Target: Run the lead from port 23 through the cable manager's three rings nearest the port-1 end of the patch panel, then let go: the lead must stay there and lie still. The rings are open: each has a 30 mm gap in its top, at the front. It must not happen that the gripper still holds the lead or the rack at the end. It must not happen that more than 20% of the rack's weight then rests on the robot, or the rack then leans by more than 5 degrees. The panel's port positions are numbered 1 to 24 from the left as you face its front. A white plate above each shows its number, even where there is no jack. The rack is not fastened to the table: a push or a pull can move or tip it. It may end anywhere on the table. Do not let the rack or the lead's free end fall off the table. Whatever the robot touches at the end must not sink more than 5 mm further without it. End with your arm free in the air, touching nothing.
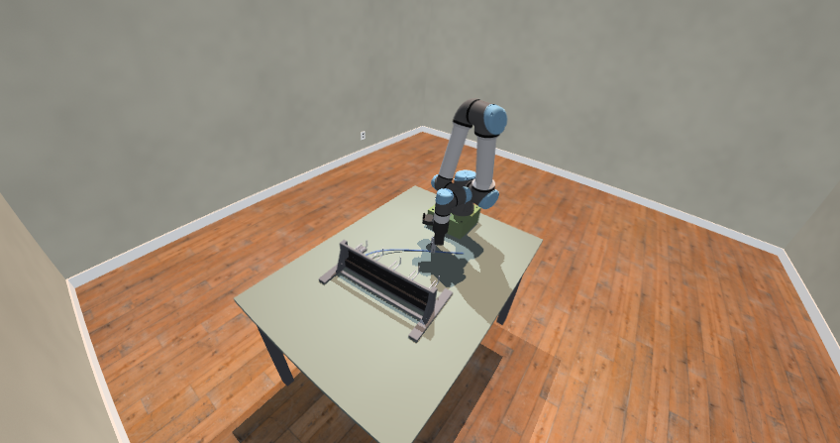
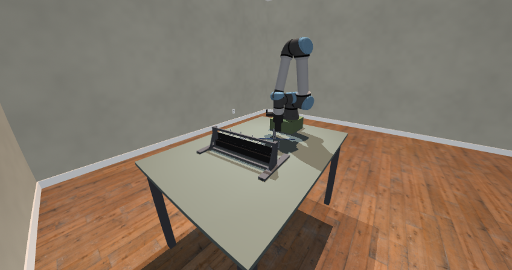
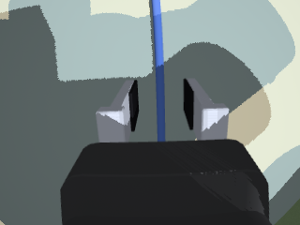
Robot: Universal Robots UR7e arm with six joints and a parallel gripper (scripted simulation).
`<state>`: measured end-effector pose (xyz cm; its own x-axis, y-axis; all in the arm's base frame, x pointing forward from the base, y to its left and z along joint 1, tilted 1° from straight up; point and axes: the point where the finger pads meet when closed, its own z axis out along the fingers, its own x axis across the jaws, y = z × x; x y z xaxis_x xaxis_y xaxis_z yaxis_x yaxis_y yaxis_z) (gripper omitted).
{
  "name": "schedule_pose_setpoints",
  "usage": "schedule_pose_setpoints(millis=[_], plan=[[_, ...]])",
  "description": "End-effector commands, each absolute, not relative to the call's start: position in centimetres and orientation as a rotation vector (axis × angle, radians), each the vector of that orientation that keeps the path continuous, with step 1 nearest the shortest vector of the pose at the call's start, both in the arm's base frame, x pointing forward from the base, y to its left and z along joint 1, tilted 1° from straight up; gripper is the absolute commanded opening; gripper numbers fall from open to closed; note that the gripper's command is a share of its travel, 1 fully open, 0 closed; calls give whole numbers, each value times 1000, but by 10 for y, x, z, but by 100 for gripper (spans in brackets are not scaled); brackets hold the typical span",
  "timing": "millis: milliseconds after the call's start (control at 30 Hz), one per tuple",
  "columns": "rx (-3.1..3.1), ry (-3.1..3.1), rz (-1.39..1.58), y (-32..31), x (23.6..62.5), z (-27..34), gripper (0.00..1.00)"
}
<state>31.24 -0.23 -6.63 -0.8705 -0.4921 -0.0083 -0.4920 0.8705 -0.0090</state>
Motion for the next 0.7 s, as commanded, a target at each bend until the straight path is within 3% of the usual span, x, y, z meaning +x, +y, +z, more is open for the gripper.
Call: schedule_pose_setpoints(millis=[0, 667], plan=[[-796, 3027, -11, -2, 313, -66, 67], [-796, 3027, -11, -2, 313, -71, 67]])
